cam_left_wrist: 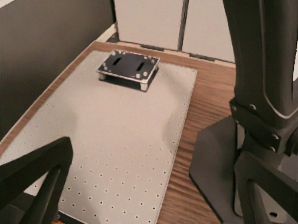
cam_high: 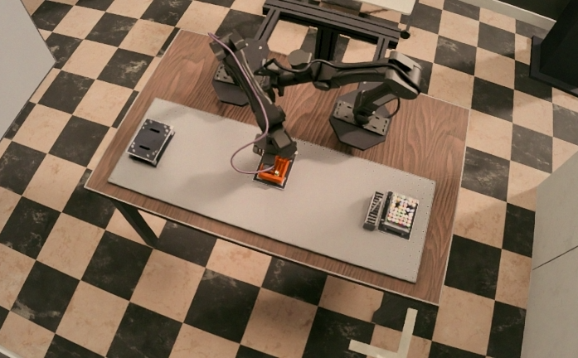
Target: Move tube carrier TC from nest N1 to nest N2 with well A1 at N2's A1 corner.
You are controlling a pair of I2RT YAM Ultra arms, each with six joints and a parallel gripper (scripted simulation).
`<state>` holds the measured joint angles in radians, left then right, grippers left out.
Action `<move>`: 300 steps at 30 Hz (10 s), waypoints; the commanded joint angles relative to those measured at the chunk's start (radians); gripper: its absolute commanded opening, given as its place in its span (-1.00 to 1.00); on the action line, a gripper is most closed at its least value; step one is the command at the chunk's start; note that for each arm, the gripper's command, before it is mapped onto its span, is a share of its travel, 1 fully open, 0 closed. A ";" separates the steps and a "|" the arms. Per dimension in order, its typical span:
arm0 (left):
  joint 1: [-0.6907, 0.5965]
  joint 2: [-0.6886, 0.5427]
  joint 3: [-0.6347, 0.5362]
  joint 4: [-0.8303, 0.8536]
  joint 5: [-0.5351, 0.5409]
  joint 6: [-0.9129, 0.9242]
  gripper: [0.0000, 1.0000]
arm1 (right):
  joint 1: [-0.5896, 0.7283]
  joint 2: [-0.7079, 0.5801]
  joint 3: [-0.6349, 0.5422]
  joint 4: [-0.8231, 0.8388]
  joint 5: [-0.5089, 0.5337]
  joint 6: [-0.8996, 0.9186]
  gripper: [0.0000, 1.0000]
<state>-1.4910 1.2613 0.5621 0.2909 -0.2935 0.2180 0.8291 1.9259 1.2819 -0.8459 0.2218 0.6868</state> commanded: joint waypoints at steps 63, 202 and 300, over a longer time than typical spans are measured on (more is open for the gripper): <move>-0.010 -0.016 0.007 0.006 0.007 0.003 1.00 | -0.018 0.115 -0.074 0.197 0.024 0.086 0.43; 0.180 0.473 0.392 0.147 0.097 0.047 1.00 | -1.433 -0.028 0.107 0.044 -0.263 -1.270 0.68; 0.180 0.473 0.392 0.147 0.097 0.047 1.00 | -1.457 -0.645 -0.271 0.145 -0.337 -0.646 1.00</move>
<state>-1.3090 1.7416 0.9340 0.4278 -0.2028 0.2626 -0.6308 1.2999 1.0084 -0.7136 -0.1226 0.0357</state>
